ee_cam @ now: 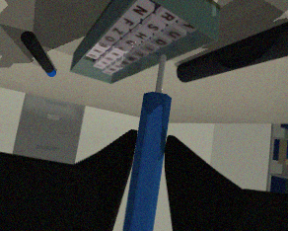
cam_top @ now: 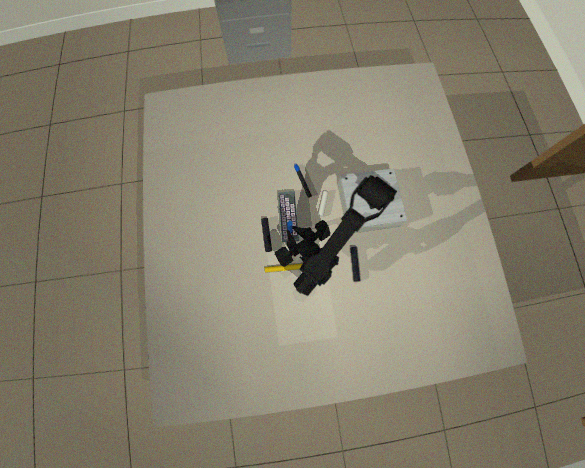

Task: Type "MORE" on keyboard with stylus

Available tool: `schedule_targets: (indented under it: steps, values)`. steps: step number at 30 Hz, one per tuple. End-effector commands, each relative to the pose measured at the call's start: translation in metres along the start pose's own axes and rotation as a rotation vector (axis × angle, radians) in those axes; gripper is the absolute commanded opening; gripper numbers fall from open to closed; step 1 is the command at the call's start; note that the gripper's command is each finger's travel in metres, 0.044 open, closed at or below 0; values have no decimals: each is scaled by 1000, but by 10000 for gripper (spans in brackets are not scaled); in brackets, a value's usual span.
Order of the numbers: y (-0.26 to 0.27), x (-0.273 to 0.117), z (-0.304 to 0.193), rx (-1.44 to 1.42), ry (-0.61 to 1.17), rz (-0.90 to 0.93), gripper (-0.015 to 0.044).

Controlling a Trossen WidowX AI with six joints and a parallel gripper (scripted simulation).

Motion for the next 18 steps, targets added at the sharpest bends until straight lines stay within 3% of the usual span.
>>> schedule_targets:
  steps: [1, 6, 9, 18]
  values:
    - [2, 5, 9, 1, -2, 3, 0]
    - [2, 5, 9, 1, -2, 3, 0]
    - [3, 5, 11, 1, -2, 4, 79]
    - [3, 5, 13, 1, -2, 4, 81]
Point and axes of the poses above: the point midway between the two fingers, 35 mm back from their tips, its own x axis out along the fingers, its own y axis across the jaws, z = x × y, the point moved 10 cm from there along -x, back along the fingers, and after that the axes turned 14 degrees about x, right-handed, at the moved point
